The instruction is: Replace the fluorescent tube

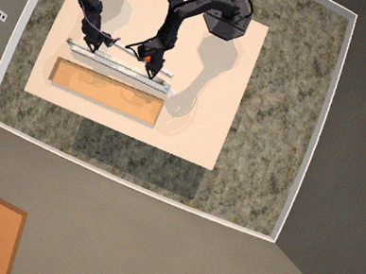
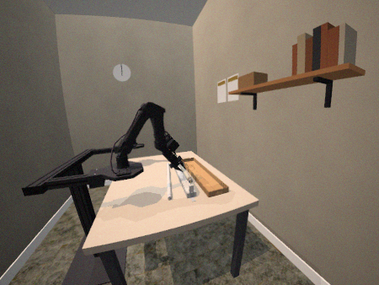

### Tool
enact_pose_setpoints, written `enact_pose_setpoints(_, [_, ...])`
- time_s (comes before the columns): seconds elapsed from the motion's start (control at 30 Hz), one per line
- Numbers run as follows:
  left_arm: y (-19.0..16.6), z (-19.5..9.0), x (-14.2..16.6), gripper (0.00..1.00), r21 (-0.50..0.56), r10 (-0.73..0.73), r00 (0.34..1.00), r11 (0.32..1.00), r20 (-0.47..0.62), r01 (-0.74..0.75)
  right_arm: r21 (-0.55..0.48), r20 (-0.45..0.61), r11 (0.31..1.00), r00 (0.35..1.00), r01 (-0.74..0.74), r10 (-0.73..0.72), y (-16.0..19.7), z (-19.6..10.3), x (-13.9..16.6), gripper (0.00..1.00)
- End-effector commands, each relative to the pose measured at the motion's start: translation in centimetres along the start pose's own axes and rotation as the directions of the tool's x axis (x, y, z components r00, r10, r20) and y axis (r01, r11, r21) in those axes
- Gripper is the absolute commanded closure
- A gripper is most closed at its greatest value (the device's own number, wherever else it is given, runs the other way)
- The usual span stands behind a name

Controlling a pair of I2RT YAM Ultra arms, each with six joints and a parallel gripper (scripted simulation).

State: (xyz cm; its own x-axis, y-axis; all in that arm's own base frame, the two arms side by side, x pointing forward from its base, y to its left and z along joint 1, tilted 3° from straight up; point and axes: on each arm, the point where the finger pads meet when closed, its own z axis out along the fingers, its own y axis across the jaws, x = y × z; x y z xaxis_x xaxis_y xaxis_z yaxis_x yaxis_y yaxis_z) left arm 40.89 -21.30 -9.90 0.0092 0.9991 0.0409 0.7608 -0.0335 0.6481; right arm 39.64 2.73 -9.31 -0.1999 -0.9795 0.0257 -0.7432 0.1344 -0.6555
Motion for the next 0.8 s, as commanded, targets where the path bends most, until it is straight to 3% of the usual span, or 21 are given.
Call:
enact_pose_setpoints(0.0, [1.4, -1.0, -1.6, 0.89, -0.026, 0.001, 0.999, 1.0, 0.039, 0.0, 0.054, 0.035, 0.998, 0.999, -0.013, 0.011, -1.8, -0.8, -1.1, 0.89])
enact_pose_setpoints(0.1, [1.4, -1.2, -1.6, 0.89, -0.024, 0.0, 0.999, 1.0, 0.04, 0.001, 0.031, 0.03, 1.0, 1.0, -0.006, 0.005, -0.9, -1.1, -0.8, 0.89])
enact_pose_setpoints(0.23, [1.6, -1.1, -1.4, 0.89, -0.032, -0.006, 0.999, 0.999, 0.04, 0.008, 0.082, 0.047, 0.996, 0.999, -0.021, 0.018, -3.3, -0.8, -1.6, 0.89])
enact_pose_setpoints(0.27, [-0.5, -0.3, -1.2, 0.89, 0.019, 0.025, 0.999, 0.999, 0.036, -0.026, 0.085, 0.048, 0.996, 0.999, -0.022, 0.018, -3.4, -0.8, -1.7, 0.89])
enact_pose_setpoints(0.6, [1.4, 0.1, -0.7, 0.89, -0.01, -0.006, 1.0, 1.0, 0.021, 0.006, 0.08, 0.039, 0.996, 0.999, -0.035, 0.032, -3.5, -0.5, -1.0, 0.89])
enact_pose_setpoints(0.67, [0.7, 0.8, 0.0, 0.89, 0.011, -0.003, 1.0, 1.0, 0.004, 0.003, 0.018, 0.015, 1.0, 1.0, -0.004, 0.004, -1.6, 0.6, -0.1, 0.89])
enact_pose_setpoints(0.77, [1.6, 0.6, -0.2, 0.89, -0.002, -0.005, 1.0, 1.0, 0.005, 0.005, 0.054, 0.026, 0.998, 1.0, -0.011, 0.01, -3.4, 0.2, -0.4, 0.89])
